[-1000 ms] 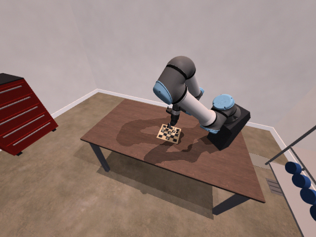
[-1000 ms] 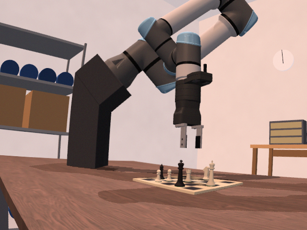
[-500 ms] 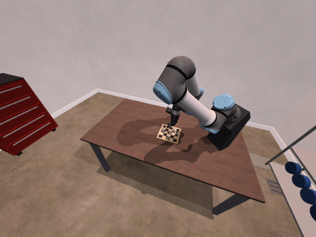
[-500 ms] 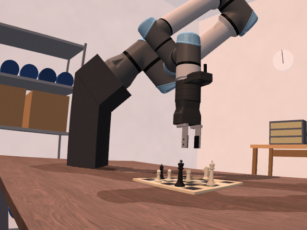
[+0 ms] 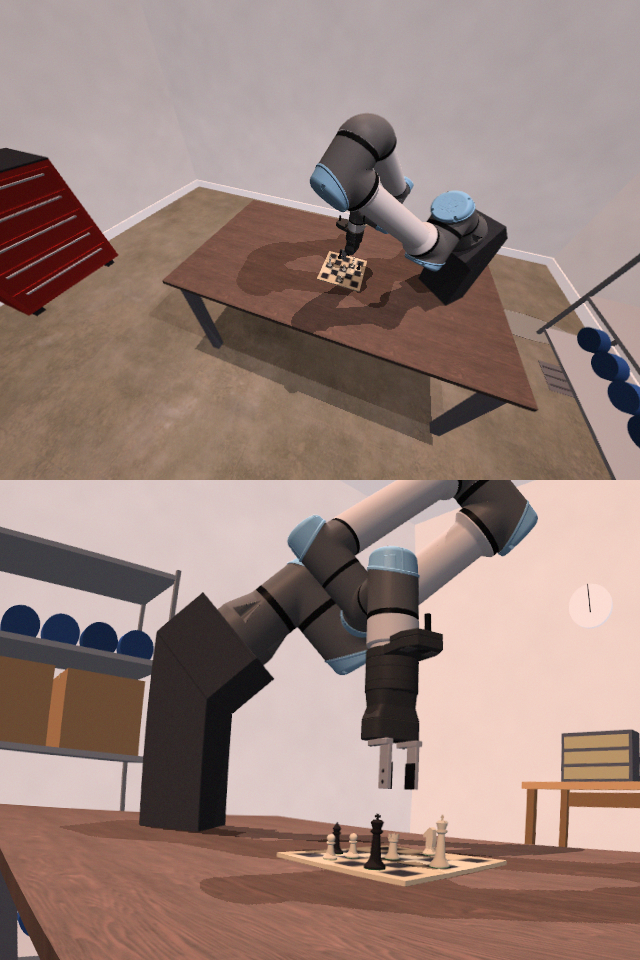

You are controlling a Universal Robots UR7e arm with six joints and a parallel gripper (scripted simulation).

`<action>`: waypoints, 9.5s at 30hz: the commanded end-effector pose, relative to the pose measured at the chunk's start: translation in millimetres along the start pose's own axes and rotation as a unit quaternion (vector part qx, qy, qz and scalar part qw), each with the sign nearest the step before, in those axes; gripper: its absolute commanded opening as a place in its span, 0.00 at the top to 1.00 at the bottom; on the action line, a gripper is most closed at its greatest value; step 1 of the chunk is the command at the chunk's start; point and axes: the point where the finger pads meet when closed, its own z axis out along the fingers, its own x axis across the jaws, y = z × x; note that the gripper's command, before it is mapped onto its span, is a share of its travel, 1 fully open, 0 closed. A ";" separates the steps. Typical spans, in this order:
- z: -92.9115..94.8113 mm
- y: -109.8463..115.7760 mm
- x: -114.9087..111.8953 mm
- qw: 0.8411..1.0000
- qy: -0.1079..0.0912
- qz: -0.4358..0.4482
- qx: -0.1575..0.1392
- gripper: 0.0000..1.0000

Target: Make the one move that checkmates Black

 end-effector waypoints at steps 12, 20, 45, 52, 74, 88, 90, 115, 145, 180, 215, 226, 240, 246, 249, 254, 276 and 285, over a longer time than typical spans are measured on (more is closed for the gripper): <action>2.4 2.5 -0.3 1.000 0.000 -0.001 -0.002 0.27; 6.9 0.4 0.0 1.000 0.000 -0.007 -0.002 0.27; 36.2 0.6 1.3 1.000 0.000 -0.007 -0.001 0.27; 45.2 0.6 1.7 1.000 0.000 -0.007 -0.001 0.27; 51.8 1.4 2.2 1.000 0.000 -0.006 -0.002 0.27; 51.6 1.3 2.1 1.000 0.000 -0.006 -0.002 0.27; 51.6 1.3 2.1 1.000 0.000 -0.006 -0.002 0.27; 56.9 0.7 2.0 1.000 0.000 -0.007 -0.001 0.27; 83.3 1.6 2.1 1.000 0.000 -0.006 -0.002 0.27; 83.2 1.6 2.1 1.000 0.000 -0.006 -0.002 1.00; 79.4 2.1 2.5 1.000 0.000 -0.005 -0.001 1.00; 55.9 2.1 2.3 1.000 0.000 -0.005 -0.001 1.00; 15.2 2.1 2.3 1.000 0.000 -0.005 -0.001 1.00; 3.5 2.1 2.3 1.000 0.000 -0.005 -0.001 1.00; -3.7 2.1 2.3 1.000 0.000 -0.005 -0.001 1.00; -12.4 2.1 2.3 1.000 0.000 -0.005 -0.001 1.00; -17.3 -0.3 5.1 1.000 0.000 -0.008 -0.001 1.00; -16.8 -14.6 38.9 0.997 0.001 -0.074 -0.001 1.00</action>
